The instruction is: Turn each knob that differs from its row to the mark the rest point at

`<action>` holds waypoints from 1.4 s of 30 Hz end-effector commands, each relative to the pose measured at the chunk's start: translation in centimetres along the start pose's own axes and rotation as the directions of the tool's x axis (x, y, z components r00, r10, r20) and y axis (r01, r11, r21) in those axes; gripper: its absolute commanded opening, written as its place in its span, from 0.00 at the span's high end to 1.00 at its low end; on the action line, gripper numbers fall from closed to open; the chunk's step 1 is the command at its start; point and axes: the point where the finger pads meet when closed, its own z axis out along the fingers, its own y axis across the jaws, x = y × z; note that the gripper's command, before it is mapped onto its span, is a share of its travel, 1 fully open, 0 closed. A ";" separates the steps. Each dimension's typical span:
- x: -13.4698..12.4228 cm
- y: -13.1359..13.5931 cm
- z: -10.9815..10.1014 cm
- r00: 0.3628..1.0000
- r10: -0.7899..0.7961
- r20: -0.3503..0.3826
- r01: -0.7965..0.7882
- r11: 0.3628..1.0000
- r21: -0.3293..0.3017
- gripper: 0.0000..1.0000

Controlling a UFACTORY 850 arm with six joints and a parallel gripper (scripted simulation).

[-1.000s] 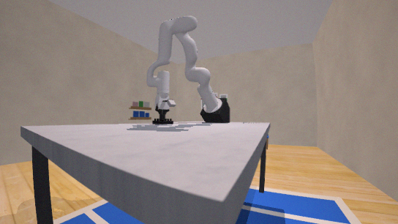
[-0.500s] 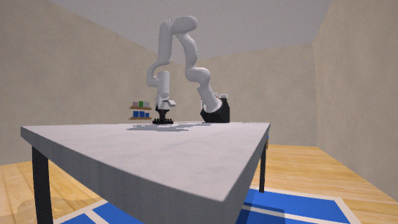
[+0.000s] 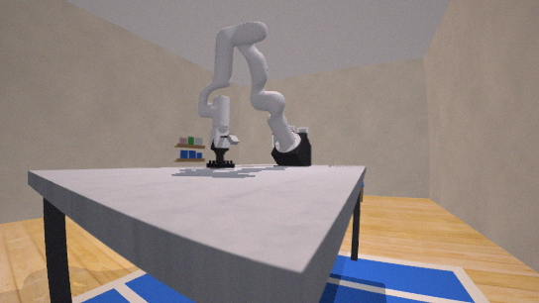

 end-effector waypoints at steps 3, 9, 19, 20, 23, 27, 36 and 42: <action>0.0 0.1 0.0 0.997 -0.076 0.001 0.076 0.997 -0.002 0.92; 0.0 0.1 0.0 0.991 -0.134 0.001 0.134 0.991 -0.002 0.92; 0.0 0.1 0.0 0.947 -0.322 0.002 0.322 0.947 -0.002 0.92; 0.0 0.1 0.0 0.939 -0.343 0.002 0.343 0.939 -0.002 0.92; 0.0 0.1 0.0 0.931 -0.365 0.002 0.365 0.931 -0.002 0.92; 0.0 0.1 0.0 0.892 -0.453 0.002 0.453 0.892 -0.001 0.92; 0.0 0.1 0.0 0.762 -0.647 0.002 0.647 0.762 -0.001 0.92; 0.0 0.1 0.0 0.689 -0.725 0.002 0.725 0.689 -0.001 0.92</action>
